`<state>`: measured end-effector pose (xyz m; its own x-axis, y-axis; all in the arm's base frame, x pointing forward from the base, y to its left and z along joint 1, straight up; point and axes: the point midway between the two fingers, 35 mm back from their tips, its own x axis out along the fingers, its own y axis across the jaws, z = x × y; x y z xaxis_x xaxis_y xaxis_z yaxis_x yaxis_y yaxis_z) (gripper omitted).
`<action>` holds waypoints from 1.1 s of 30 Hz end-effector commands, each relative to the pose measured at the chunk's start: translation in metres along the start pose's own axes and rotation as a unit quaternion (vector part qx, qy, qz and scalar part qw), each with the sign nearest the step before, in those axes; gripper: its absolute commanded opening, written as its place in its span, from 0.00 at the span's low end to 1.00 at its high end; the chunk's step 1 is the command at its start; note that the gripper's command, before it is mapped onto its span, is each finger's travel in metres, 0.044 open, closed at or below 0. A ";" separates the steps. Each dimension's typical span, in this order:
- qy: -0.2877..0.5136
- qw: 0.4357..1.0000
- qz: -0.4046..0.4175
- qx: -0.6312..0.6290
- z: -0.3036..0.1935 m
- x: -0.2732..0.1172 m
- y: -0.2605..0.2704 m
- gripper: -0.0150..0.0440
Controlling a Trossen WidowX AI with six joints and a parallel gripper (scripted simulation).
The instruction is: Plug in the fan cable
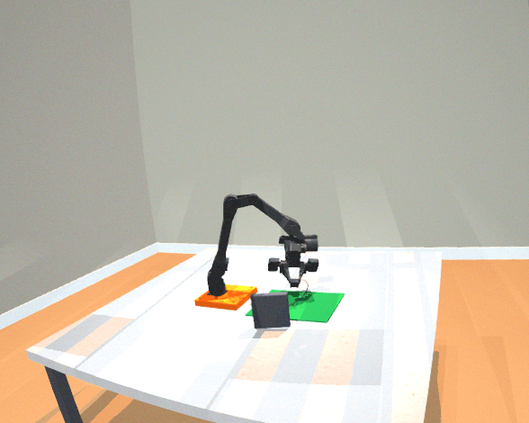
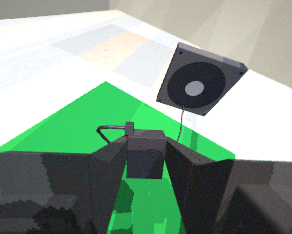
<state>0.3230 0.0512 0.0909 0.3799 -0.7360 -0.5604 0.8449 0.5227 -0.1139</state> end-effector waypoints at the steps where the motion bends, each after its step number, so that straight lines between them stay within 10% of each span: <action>1: -0.034 0.999 0.006 0.004 -0.001 -0.002 -0.001 0.25; 33: -0.208 0.973 0.085 0.044 -0.002 -0.030 0.000 0.25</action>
<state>0.3118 0.0750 0.1046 0.6174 -0.7623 -0.1942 0.7807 0.6240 0.0323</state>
